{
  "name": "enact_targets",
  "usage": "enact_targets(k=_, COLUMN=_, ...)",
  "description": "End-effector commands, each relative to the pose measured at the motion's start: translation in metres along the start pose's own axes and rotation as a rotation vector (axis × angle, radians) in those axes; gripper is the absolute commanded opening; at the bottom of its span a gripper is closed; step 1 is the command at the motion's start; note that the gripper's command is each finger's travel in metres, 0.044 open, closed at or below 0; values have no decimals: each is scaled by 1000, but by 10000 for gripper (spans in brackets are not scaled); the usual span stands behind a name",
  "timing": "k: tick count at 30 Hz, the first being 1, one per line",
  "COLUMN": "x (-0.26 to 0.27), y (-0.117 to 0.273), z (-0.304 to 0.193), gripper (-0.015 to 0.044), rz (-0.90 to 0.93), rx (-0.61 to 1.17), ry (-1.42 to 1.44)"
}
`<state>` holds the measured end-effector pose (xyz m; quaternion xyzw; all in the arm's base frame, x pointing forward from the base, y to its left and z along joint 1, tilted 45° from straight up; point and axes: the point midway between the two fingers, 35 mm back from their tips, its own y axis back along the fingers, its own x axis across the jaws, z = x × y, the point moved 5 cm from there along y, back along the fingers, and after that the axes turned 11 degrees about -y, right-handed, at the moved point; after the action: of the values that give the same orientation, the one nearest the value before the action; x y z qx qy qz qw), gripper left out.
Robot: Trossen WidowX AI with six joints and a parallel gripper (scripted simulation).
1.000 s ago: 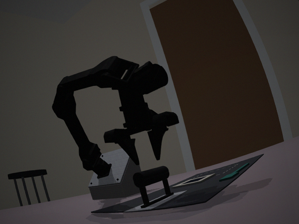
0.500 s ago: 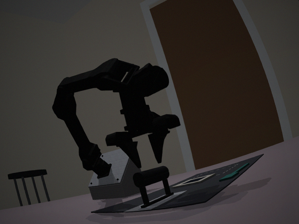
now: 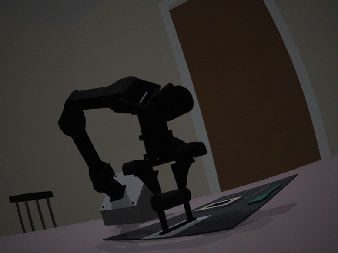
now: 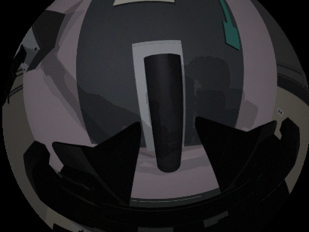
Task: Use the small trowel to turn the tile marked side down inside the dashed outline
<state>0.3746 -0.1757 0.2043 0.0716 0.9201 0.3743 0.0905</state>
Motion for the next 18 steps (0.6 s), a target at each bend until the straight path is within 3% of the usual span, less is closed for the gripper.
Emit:
enact_targets(k=1, x=1, y=-7, z=1, gripper=270, rz=3, rx=-4, ry=5)
enact_targets(k=4, x=1, y=-10, z=1, gripper=270, rz=3, rx=-4, ry=5)
enact_targets(k=9, x=1, y=-10, z=1, gripper=139, rz=3, rx=-4, ry=5)
enact_targets(k=18, x=1, y=-10, z=1, gripper=130, rz=3, rx=-4, ry=5)
